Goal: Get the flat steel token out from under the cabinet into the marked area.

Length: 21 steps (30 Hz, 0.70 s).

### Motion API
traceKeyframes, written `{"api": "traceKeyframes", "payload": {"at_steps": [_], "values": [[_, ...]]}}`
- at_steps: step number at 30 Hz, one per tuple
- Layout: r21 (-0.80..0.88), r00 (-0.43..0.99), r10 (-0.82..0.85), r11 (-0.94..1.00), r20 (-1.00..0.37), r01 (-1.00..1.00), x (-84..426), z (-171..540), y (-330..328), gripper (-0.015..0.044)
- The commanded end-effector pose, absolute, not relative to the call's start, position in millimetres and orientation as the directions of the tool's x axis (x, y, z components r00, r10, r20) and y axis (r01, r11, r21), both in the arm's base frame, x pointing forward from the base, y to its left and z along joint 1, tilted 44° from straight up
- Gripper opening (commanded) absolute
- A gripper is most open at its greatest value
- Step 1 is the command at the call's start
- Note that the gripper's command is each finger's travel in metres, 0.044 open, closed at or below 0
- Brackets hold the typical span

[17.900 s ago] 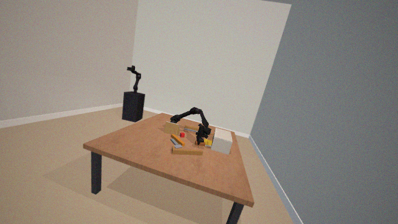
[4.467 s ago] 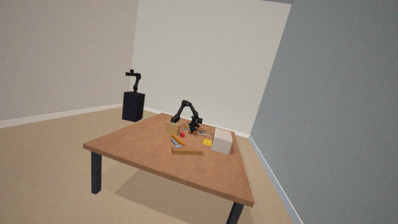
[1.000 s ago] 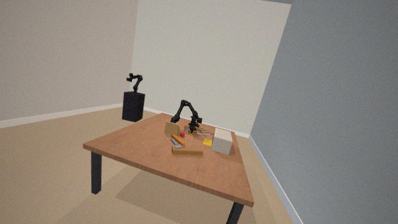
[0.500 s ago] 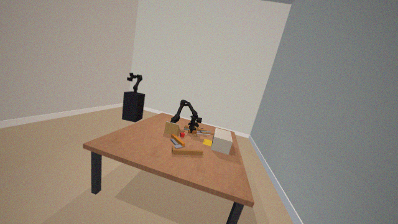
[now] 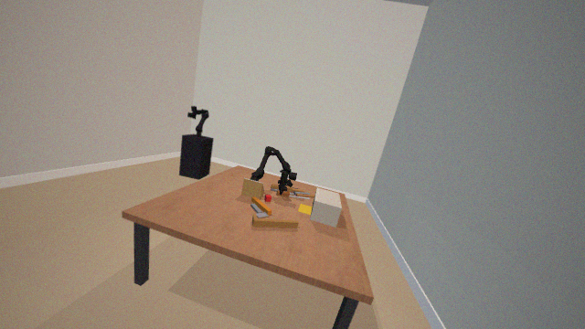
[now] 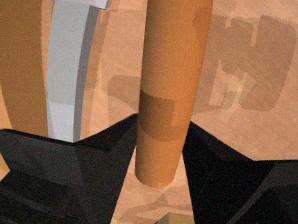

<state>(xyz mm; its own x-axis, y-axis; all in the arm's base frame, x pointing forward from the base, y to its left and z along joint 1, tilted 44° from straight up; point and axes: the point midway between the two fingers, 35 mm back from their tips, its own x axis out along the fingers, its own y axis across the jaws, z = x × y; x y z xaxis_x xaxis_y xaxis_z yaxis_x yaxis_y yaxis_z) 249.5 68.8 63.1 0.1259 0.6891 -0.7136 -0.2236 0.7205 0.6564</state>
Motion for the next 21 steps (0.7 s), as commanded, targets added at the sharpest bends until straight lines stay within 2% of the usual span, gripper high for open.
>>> {"api": "traceKeyframes", "payload": {"at_steps": [1,21], "values": [[0.661,0.131,0.687,0.725,-0.715,-0.193,250.7,64.9,68.5,0.0000],[0.685,0.131,0.687,0.726,-0.715,-0.070,251.5,70.8,74.0,0.0000]]}}
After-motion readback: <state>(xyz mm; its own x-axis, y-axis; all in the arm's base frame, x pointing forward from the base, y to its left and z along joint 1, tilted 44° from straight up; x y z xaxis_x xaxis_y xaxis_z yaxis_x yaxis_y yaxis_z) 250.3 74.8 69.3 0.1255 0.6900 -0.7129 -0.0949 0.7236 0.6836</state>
